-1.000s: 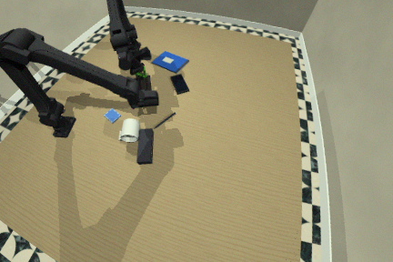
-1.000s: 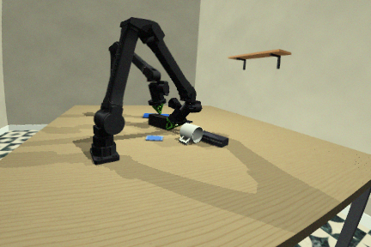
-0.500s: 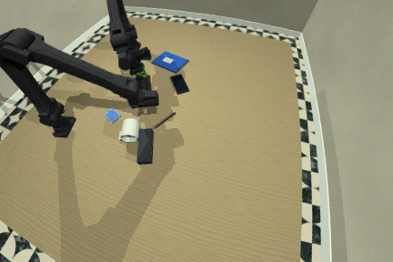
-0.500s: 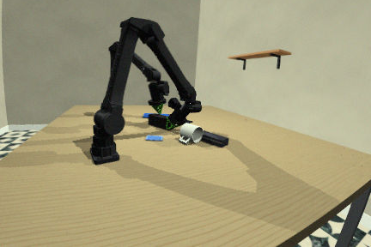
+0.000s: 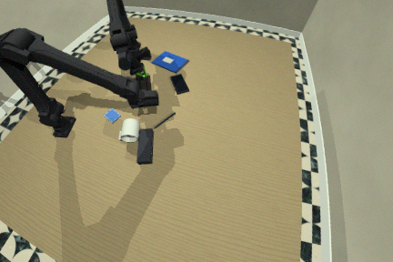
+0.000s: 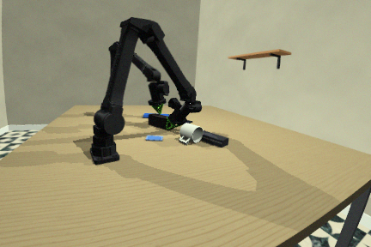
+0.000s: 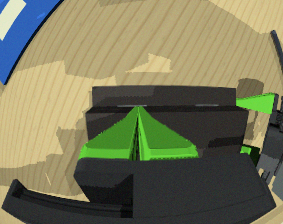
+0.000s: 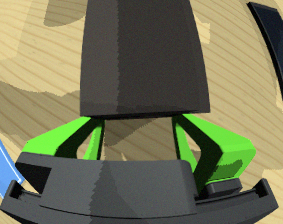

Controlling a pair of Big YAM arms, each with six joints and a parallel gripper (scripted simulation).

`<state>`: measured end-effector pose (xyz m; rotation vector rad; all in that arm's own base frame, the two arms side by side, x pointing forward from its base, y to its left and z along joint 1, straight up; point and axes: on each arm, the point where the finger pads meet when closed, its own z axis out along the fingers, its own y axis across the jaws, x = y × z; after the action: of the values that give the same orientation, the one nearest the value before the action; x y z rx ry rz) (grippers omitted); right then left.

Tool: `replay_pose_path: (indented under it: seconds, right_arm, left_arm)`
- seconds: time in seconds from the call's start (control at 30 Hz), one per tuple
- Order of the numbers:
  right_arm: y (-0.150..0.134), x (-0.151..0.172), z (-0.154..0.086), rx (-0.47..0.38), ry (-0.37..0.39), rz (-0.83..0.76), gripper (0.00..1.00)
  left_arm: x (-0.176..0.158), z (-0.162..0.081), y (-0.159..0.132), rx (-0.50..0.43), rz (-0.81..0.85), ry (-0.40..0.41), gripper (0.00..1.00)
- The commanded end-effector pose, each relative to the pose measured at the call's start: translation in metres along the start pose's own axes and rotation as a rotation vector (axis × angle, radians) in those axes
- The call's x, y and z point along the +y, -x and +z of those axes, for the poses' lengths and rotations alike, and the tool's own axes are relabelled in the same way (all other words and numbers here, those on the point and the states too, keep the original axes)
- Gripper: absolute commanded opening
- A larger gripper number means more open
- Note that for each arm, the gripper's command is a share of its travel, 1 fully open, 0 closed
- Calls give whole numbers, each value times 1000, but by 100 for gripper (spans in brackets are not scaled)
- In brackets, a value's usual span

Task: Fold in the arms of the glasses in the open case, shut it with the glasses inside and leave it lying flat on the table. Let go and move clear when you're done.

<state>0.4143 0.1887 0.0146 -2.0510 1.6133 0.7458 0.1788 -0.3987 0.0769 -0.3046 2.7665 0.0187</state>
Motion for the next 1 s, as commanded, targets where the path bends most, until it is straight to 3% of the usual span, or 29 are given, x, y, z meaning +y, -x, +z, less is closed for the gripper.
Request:
replay_pose_path:
  seconds: [0.0, 0.8, 0.97]
  right_arm:
    - [-1, -11, -9, 9, -32, 10, 57]
    - [-1, -11, -9, 9, -32, 10, 57]
    - [-1, -11, -9, 9, -32, 10, 57]
  left_arm:
    - [23, 30, -36, 44, 74, 102, 0]
    - [24, 29, -36, 44, 78, 105, 0]
    - [20, 8, -34, 42, 66, 91, 0]
